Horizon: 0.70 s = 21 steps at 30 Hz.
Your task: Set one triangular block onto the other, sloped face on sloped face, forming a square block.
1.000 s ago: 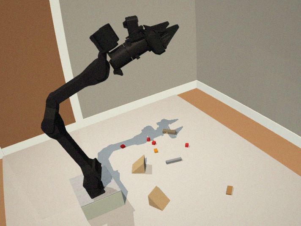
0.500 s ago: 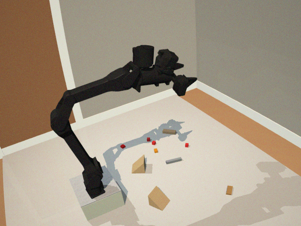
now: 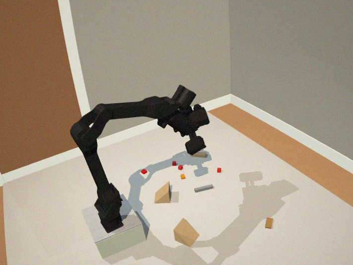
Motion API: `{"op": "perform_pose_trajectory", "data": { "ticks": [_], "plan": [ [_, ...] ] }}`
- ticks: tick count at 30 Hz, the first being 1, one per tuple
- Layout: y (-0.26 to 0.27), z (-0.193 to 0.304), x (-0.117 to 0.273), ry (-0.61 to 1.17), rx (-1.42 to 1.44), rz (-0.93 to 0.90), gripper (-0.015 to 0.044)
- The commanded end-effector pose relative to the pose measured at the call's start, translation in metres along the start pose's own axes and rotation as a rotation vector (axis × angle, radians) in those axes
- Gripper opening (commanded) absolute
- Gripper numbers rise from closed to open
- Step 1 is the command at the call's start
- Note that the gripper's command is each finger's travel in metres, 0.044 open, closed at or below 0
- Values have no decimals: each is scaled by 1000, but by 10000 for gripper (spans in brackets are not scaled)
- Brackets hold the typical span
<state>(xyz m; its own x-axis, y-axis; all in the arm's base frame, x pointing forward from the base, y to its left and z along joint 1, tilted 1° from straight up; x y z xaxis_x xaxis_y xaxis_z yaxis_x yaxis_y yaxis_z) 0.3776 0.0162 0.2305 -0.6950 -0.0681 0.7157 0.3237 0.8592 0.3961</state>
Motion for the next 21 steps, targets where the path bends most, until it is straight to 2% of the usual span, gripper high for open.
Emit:
{"op": "perform_pose_trajectory", "data": {
  "ticks": [1,10,21],
  "plan": [
    [-8,65,-28,221,-53,107,440],
    [-36,186,-39,584,-106,411,440],
    [-39,193,-38,602,-107,433,440]
  ]
}}
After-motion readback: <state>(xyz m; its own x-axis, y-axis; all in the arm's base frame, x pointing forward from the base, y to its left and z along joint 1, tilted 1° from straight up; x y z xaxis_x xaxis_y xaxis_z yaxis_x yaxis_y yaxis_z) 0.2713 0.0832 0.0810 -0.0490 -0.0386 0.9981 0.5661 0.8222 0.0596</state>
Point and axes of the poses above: the point midway between the two fingers, 35 mm back from their tips, its own x axis back along the fingers, its own y axis across the jaws, z = x × y, the point moved 3 cm from there along x, back along the fingers, and after that the axes turned 1 degree about x, right-handed, at the moved point
